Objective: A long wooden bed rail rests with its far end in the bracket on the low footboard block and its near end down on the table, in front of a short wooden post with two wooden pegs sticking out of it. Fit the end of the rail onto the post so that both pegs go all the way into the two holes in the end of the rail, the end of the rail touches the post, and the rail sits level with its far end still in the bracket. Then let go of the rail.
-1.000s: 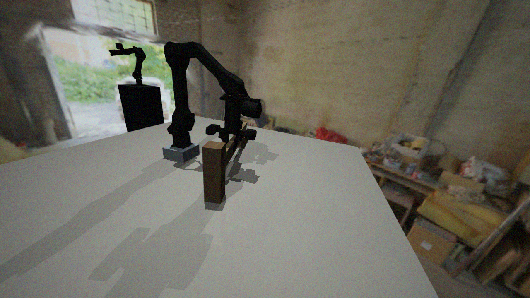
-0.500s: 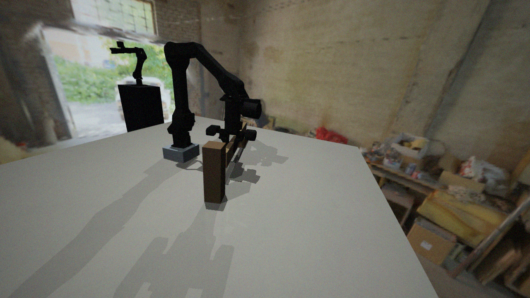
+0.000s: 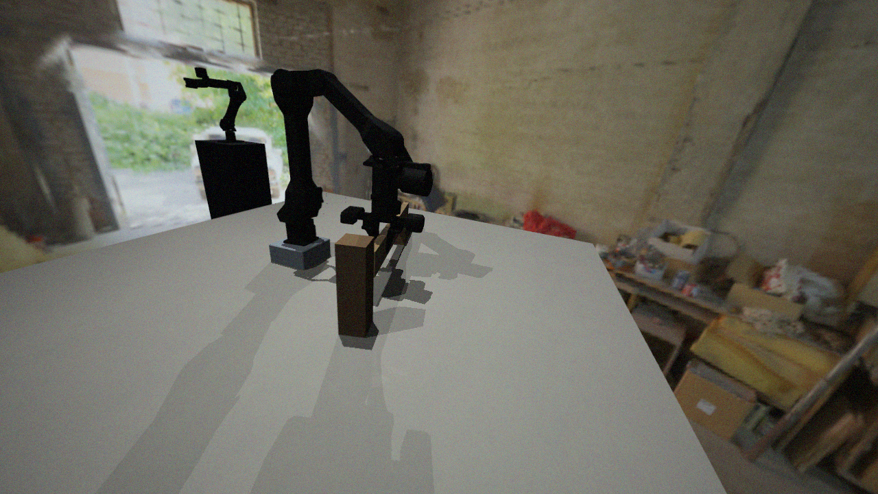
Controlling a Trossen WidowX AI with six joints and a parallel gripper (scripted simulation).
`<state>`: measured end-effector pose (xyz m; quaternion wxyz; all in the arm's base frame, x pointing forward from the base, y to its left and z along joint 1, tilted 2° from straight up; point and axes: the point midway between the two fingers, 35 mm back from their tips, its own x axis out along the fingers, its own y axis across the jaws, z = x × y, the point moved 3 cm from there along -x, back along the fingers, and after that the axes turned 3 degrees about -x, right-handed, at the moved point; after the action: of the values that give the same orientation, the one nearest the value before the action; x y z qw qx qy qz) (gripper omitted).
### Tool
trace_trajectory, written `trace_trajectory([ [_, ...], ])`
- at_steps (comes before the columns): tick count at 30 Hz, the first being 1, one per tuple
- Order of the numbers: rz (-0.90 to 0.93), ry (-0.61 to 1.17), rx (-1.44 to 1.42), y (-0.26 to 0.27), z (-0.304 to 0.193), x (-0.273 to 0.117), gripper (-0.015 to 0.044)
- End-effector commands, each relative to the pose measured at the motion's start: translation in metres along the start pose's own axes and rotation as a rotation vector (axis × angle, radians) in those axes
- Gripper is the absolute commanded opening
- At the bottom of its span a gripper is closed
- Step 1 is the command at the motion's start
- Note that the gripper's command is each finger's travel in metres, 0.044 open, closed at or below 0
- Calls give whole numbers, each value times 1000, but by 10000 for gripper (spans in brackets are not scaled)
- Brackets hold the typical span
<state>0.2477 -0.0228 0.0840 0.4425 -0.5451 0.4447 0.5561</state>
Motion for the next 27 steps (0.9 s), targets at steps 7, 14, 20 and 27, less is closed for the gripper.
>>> trace_trajectory([
  [7, -2, -1, 0, 0, 0, 3, 0],
  [14, -2, -1, 0, 0, 0, 1, 0],
  [20, -2, -1, 0, 0, 0, -2, 0],
  [27, -2, -1, 0, 0, 0, -1, 0],
])
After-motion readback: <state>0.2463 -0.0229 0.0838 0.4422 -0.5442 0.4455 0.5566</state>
